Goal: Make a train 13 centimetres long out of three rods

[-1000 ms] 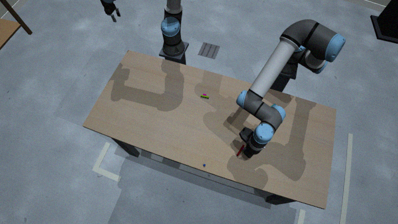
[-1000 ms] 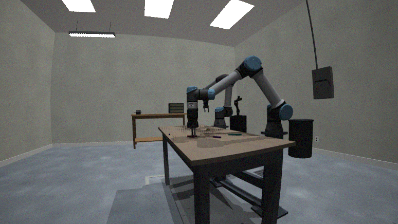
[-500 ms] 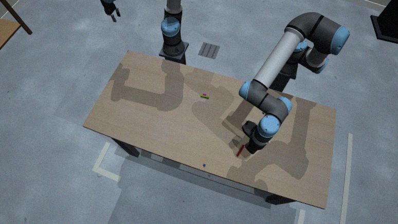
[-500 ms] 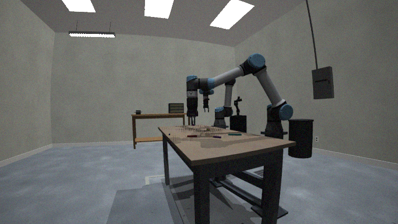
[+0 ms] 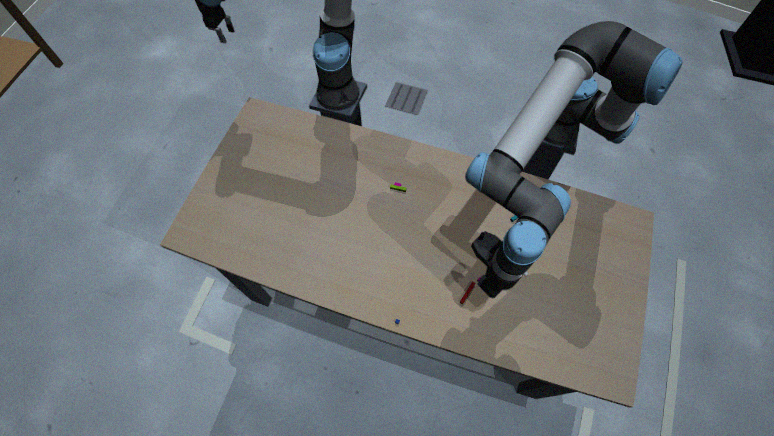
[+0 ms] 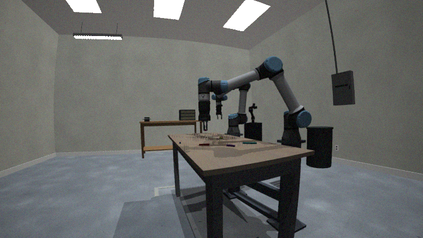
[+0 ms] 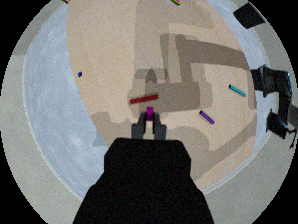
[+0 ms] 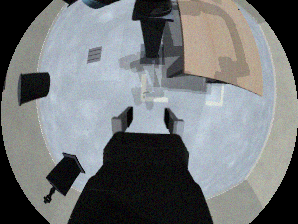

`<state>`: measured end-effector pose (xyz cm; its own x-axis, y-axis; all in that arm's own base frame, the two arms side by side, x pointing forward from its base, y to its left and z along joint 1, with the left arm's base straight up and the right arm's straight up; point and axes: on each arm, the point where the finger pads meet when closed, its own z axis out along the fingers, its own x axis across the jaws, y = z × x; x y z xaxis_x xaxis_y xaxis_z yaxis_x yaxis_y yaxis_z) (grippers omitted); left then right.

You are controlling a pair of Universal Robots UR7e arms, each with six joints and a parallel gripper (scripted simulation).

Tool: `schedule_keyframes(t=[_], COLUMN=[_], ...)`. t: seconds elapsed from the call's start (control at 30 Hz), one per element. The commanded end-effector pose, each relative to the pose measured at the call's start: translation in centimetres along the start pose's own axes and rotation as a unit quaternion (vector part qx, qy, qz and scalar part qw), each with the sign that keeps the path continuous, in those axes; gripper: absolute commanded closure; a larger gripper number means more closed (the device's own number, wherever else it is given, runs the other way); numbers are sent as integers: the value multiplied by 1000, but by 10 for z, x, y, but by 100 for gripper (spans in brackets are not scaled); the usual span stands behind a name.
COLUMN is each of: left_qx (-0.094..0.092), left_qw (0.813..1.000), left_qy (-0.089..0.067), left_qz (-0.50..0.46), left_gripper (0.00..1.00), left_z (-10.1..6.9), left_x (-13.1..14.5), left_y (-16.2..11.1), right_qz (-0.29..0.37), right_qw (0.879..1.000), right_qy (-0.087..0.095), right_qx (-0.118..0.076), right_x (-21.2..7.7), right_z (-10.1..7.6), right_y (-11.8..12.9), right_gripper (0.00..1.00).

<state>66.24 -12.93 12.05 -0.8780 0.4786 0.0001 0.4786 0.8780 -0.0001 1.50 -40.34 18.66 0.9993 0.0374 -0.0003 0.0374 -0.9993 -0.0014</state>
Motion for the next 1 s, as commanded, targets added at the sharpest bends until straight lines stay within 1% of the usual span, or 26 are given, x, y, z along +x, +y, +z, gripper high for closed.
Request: schedule_keyframes(t=[0.0, 0.17, 0.33, 0.47, 0.63, 0.7, 0.97], left_qx=[0, 0, 0, 0, 0, 0, 0], left_qw=[1000, 1000, 1000, 999, 997, 997, 990], left_qy=[-1, -1, -1, -1, -1, -1, -1], left_qz=[-1, -5, -21, -43, -79, -79, -144], left_gripper=[76, 76, 76, 76, 76, 76, 76], left_z=[-1, -2, -4, -6, -8, -8, -8], left_x=[-2, -6, -25, -49, -87, -87, -147], left_y=[0, -1, -5, -10, -21, -21, -43], right_qz=[0, 0, 0, 0, 0, 0, 0], right_qw=[1000, 1000, 1000, 1000, 1000, 1000, 1000], right_qy=[0, 0, 0, 0, 0, 0, 0], right_qx=[-1, -1, -1, -1, -1, -1, -1], right_x=[0, 0, 0, 0, 0, 0, 0], right_z=[0, 0, 0, 0, 0, 0, 0], right_y=[0, 0, 0, 0, 0, 0, 0], right_gripper=[0, 0, 0, 0, 0, 0, 0])
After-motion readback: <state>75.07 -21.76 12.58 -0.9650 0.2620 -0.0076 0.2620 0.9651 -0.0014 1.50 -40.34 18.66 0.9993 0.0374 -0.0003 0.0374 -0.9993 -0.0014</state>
